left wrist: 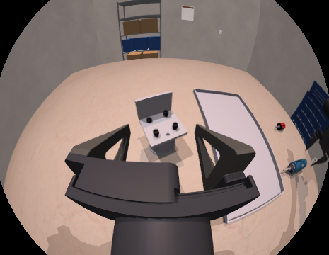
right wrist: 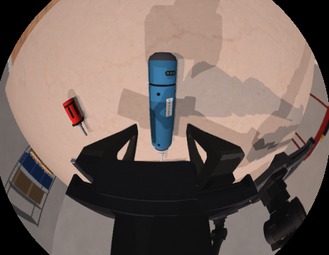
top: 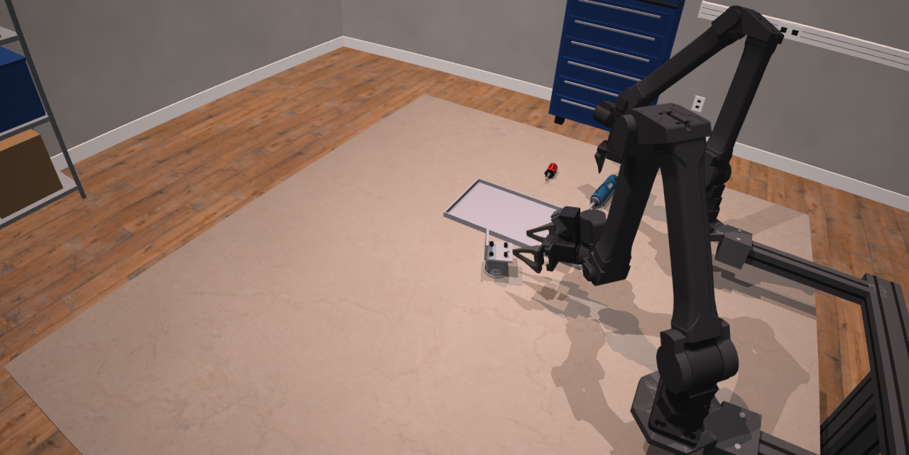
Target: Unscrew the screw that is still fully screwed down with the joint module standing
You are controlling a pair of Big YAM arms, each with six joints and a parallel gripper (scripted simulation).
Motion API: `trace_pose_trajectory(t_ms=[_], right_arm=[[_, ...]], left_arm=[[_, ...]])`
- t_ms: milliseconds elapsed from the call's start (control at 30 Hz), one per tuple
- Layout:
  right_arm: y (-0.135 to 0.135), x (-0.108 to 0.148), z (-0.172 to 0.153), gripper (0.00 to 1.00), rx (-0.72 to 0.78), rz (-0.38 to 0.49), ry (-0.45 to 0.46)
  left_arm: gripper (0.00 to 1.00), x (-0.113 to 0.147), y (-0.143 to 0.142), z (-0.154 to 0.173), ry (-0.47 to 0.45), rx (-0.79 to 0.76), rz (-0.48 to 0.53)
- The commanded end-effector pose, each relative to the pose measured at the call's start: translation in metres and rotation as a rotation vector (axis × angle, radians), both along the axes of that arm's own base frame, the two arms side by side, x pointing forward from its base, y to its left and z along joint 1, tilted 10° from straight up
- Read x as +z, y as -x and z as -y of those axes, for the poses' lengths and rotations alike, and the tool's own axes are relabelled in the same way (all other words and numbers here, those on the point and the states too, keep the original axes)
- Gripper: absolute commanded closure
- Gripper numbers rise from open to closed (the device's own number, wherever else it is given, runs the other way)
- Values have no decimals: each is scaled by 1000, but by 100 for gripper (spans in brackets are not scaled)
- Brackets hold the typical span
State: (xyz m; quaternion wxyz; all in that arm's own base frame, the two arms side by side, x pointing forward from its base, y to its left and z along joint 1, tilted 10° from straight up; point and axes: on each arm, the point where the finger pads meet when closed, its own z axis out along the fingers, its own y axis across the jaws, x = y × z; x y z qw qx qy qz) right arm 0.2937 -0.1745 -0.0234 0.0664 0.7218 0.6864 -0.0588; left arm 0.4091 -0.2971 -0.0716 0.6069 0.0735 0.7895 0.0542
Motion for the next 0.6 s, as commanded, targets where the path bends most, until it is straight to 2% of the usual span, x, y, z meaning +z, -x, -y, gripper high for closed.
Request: trace_pose_trajectory(t_ms=[0, 200, 233, 567], right_arm=[[-10, 6, 5, 35, -14, 22, 13], [-10, 6, 5, 35, -14, 22, 13], [-10, 6, 5, 35, -14, 22, 13], [-10, 6, 5, 35, -14, 22, 13]], left_arm=[[14, -7, -9, 0, 8, 7, 17], [14, 0, -8, 4, 22, 1, 28], [14, -13, -7, -1, 8, 4, 15], [14, -38, -7, -7, 5, 7, 14]])
